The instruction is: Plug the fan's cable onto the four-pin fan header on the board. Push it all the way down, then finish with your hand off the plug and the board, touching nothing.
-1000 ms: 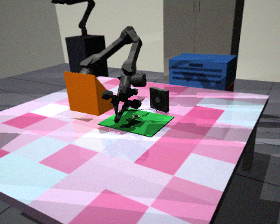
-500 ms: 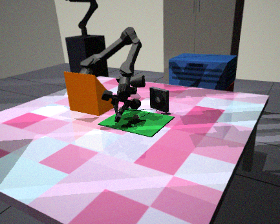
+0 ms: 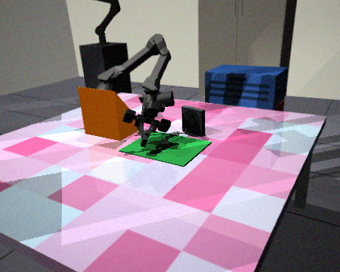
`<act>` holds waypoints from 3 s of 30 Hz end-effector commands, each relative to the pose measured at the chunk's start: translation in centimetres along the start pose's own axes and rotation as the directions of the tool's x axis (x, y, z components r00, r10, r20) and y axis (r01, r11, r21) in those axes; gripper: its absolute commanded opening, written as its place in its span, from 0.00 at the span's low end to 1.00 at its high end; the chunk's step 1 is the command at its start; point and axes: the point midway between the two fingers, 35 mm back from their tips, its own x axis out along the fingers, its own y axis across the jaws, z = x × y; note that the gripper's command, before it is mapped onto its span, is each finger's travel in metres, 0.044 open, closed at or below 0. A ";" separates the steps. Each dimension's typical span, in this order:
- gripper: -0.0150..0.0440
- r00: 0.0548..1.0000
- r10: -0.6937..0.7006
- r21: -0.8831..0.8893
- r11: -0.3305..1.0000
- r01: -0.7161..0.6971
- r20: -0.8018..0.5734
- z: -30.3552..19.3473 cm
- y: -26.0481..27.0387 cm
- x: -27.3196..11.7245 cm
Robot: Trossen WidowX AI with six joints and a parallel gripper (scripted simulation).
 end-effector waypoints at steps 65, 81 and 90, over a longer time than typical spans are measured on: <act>0.25 0.885 0.171 0.213 0.934 -0.285 0.434 1.0 0.5 -6.2; 0.25 0.886 0.167 0.215 0.935 -0.282 0.434 1.3 0.3 -6.3; 0.25 0.887 0.163 0.217 0.936 -0.278 0.432 0.6 0.5 -6.1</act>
